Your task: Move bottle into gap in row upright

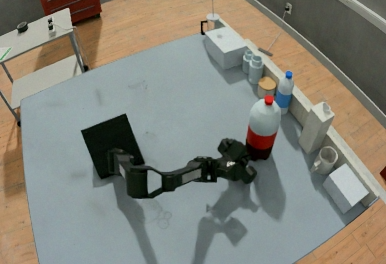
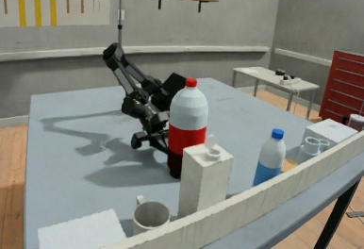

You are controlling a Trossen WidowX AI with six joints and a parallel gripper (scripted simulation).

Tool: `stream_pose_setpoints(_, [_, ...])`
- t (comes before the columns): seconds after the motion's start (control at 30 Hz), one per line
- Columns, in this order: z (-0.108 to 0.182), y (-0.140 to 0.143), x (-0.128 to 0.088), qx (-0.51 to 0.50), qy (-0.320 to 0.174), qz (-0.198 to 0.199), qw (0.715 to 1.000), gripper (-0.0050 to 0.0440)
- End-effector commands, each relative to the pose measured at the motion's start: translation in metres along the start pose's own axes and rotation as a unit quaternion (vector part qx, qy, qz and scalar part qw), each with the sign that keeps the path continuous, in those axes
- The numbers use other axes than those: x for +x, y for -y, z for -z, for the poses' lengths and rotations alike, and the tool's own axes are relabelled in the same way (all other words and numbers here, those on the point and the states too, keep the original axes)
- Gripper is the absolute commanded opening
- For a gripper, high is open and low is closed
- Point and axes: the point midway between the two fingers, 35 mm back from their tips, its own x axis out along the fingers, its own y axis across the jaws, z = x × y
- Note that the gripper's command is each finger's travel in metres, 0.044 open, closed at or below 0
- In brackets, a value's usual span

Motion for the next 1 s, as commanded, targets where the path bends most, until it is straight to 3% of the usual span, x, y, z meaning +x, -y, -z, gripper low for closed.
stream_pose_setpoints(0.0, [-0.002,-0.007,0.002,0.0,0.001,-0.007,1.0,-0.005])
stream_pose_setpoints(0.8, [-0.008,-0.008,0.007,0.0,0.005,0.0,1.0,-0.005])
stream_pose_setpoints(0.97, [-0.006,-0.02,0.01,0.0,0.001,-0.006,1.0,-0.005])
